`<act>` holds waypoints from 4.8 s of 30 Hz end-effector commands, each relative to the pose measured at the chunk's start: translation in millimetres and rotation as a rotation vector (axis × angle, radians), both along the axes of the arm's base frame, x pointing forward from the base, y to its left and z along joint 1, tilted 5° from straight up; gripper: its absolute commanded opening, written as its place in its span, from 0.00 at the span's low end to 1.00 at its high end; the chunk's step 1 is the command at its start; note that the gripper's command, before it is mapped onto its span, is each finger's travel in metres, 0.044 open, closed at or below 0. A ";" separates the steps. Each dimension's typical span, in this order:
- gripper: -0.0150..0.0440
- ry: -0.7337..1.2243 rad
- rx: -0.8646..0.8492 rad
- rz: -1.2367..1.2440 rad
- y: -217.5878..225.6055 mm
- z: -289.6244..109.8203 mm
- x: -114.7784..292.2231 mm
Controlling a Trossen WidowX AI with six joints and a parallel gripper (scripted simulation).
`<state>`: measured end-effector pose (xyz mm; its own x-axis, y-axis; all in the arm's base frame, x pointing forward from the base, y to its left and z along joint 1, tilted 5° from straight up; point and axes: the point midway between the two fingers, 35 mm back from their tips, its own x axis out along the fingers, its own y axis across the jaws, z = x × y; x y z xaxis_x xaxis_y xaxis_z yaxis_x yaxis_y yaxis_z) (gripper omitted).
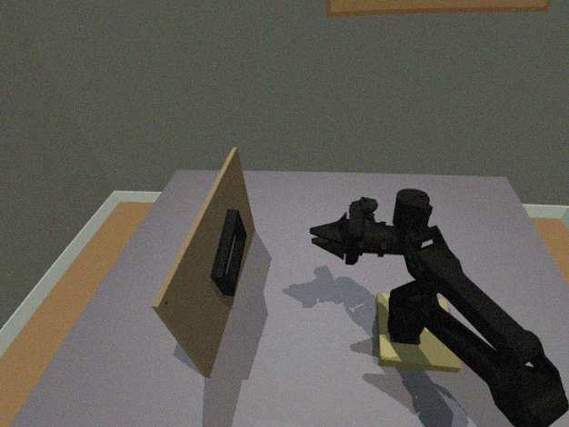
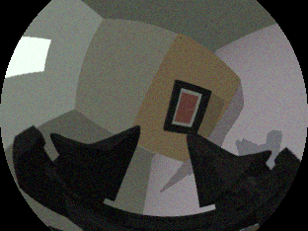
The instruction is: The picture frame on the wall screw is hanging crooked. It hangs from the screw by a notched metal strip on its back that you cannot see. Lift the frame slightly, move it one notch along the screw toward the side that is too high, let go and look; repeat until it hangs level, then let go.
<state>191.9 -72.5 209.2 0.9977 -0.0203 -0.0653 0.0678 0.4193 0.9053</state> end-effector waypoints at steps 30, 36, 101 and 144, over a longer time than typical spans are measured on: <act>0.69 -0.011 0.133 -0.004 5.1 -39.5 71.0; 0.69 -0.011 0.133 -0.004 5.1 -39.5 71.0; 0.69 -0.022 0.134 -0.004 3.5 -44.5 189.6; 0.32 -0.022 0.134 -0.004 3.6 -44.6 190.7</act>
<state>382.5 -68.7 164.7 0.9989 -0.0142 -0.0453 0.0475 0.2975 0.9535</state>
